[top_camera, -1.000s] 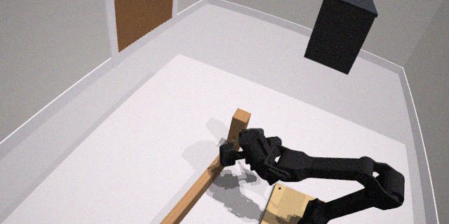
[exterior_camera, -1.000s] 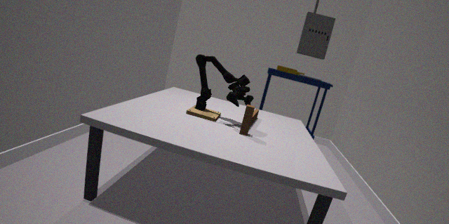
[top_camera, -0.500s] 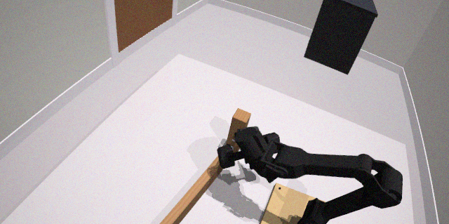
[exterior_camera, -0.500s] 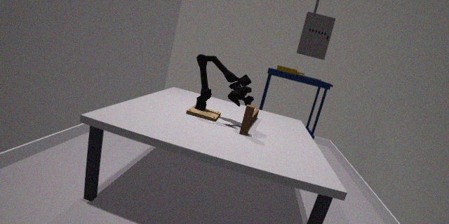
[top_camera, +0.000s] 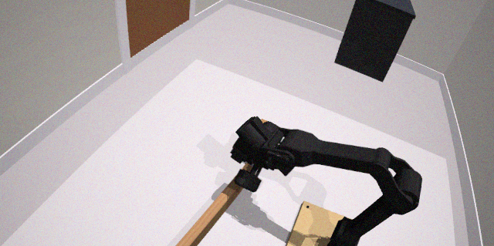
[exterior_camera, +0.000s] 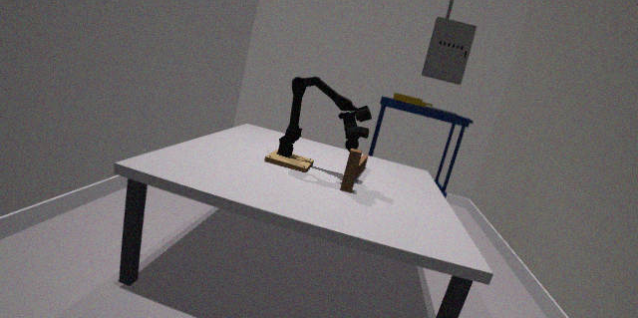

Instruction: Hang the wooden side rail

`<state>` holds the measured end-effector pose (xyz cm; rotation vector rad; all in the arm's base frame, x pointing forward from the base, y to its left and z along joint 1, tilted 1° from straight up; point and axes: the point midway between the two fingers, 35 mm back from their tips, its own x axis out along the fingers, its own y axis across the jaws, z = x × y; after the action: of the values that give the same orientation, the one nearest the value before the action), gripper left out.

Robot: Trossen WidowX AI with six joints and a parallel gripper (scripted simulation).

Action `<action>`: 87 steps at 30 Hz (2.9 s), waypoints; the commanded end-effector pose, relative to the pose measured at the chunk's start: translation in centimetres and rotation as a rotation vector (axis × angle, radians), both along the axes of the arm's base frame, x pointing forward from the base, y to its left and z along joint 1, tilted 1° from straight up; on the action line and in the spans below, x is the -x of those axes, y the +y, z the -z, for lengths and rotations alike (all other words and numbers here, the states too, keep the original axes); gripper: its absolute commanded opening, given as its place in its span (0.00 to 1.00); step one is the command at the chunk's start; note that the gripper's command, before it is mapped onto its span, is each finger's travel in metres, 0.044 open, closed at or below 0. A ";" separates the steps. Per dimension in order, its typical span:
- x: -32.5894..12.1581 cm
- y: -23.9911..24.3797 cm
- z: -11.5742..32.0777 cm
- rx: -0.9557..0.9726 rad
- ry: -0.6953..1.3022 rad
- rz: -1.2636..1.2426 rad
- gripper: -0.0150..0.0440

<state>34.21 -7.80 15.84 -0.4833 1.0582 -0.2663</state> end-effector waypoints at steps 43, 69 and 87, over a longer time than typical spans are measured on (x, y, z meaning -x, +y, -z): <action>-2.1 3.6 2.5 -0.015 0.694 -1.314 1.00; -2.5 3.6 6.5 -0.015 0.694 -1.314 1.00; -2.6 3.6 9.4 -0.015 0.694 -1.314 1.00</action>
<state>37.01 -4.25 7.38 -1.1981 1.1765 1.1280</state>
